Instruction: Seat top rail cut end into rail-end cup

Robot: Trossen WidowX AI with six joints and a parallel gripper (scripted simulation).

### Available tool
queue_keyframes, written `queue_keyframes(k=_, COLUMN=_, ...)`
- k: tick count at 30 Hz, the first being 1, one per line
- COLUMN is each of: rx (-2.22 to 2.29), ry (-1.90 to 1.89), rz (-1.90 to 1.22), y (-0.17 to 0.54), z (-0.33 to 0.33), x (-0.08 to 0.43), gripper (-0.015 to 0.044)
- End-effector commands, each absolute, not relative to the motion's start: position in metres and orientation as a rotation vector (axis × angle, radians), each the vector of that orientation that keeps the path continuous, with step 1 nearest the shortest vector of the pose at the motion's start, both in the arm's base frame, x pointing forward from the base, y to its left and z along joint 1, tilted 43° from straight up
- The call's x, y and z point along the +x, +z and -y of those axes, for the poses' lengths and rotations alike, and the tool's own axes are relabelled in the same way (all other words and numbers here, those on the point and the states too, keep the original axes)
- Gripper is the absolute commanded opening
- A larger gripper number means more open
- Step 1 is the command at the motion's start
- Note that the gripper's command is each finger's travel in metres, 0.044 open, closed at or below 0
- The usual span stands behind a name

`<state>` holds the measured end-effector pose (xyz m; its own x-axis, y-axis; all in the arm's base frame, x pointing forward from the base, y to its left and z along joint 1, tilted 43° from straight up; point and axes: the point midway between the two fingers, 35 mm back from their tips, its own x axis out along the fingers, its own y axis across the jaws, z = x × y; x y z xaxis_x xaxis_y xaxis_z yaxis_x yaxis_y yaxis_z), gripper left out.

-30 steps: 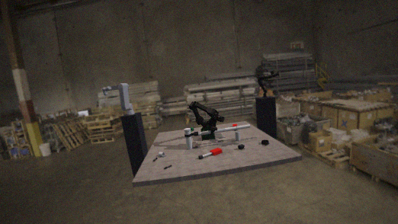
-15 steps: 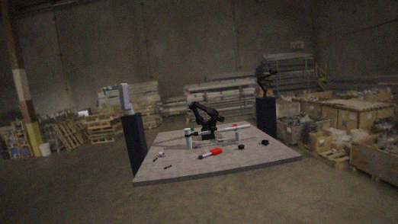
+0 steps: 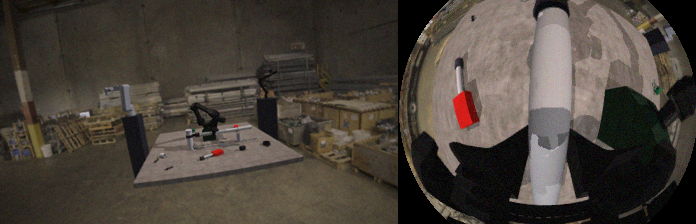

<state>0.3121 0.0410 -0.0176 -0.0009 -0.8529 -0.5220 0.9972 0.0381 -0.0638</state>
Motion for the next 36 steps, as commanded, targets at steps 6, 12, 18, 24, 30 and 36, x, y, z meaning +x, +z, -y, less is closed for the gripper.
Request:
queue_keyframes(k=6, rx=0.368, ry=-1.506, rz=-0.483, y=-0.0159, z=-0.0408, x=0.3127, gripper=0.0000)
queue_keyframes(k=12, rx=0.365, ry=-1.506, rz=-0.482, y=-0.0148, z=-0.0407, x=0.3131, gripper=0.0000)
queue_keyframes(k=18, rx=0.363, ry=-1.506, rz=-0.481, y=-0.0138, z=-0.0405, x=0.3135, gripper=0.0000)
queue_keyframes(k=24, rx=0.362, ry=-1.506, rz=-0.480, y=-0.0128, z=-0.0401, x=0.3139, gripper=0.0000)
queue_keyframes(k=30, rx=0.362, ry=-1.506, rz=-0.480, y=-0.0118, z=-0.0396, x=0.3142, gripper=0.0000)
queue_keyframes(k=36, rx=0.362, ry=-1.506, rz=-0.480, y=-0.0108, z=-0.0391, x=0.3145, gripper=0.0000)
